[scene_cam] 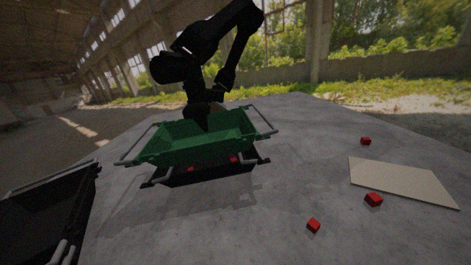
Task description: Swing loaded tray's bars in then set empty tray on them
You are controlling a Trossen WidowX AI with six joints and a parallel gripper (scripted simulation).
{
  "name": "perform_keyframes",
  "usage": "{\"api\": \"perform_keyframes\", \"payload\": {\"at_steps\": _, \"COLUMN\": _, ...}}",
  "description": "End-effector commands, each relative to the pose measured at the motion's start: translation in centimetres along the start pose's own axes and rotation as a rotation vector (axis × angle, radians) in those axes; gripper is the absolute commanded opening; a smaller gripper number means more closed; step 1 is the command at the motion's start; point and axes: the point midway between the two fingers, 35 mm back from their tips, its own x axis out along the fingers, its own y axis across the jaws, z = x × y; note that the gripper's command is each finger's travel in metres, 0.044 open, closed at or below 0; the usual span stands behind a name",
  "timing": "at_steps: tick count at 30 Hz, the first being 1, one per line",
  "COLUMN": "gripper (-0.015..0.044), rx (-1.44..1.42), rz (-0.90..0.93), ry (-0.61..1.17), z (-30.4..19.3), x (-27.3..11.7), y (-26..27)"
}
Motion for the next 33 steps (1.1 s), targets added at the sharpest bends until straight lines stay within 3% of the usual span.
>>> {"api": "perform_keyframes", "payload": {"at_steps": 1, "gripper": 0.0, "rx": 0.006, "rz": 0.027, "ry": 0.0, "z": 0.11, "x": 0.66, "y": 0.43}}
{"api": "perform_keyframes", "payload": {"at_steps": 33, "gripper": 0.0, "rx": 0.006, "rz": 0.027, "ry": 0.0, "z": 0.11, "x": 0.66, "y": 0.43}}
